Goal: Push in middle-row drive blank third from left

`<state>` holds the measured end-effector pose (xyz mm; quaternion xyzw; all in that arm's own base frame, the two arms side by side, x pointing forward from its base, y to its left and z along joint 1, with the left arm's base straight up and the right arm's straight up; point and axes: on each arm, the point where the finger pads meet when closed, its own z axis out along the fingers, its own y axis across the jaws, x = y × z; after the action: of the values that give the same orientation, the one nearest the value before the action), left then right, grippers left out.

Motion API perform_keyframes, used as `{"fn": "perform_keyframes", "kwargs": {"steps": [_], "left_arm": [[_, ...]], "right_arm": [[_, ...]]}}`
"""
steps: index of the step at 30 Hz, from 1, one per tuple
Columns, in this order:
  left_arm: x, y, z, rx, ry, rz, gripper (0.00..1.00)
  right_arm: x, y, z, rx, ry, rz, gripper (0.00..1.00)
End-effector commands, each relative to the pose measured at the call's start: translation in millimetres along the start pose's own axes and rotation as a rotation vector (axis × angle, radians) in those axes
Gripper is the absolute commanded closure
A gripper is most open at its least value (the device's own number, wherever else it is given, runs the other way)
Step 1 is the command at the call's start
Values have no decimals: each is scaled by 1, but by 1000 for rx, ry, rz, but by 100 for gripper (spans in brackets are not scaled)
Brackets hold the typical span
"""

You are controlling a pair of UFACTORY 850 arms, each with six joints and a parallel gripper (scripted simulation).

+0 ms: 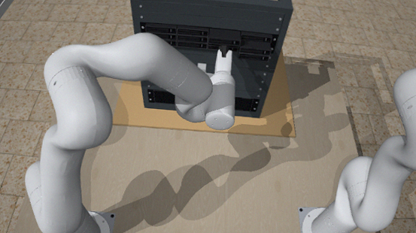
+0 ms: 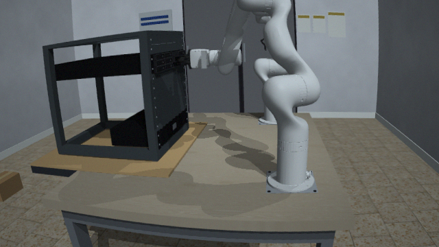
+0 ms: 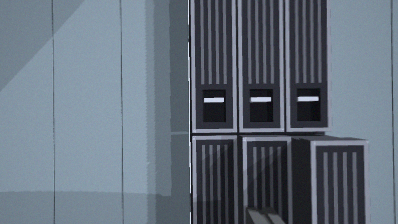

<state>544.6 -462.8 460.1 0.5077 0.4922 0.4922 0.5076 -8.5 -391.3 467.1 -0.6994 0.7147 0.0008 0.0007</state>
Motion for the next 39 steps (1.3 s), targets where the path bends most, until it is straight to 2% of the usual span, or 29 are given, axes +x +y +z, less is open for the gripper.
{"fn": "perform_keyframes", "kwargs": {"steps": [1, 39], "left_arm": [[0, 2, 1, -3, 0, -2, 100], [0, 2, 7, -3, 0, -2, 100]], "right_arm": [[0, 0, -1, 0, 2, 0, 0], [0, 0, -1, 0, 2, 0, 0]]}}
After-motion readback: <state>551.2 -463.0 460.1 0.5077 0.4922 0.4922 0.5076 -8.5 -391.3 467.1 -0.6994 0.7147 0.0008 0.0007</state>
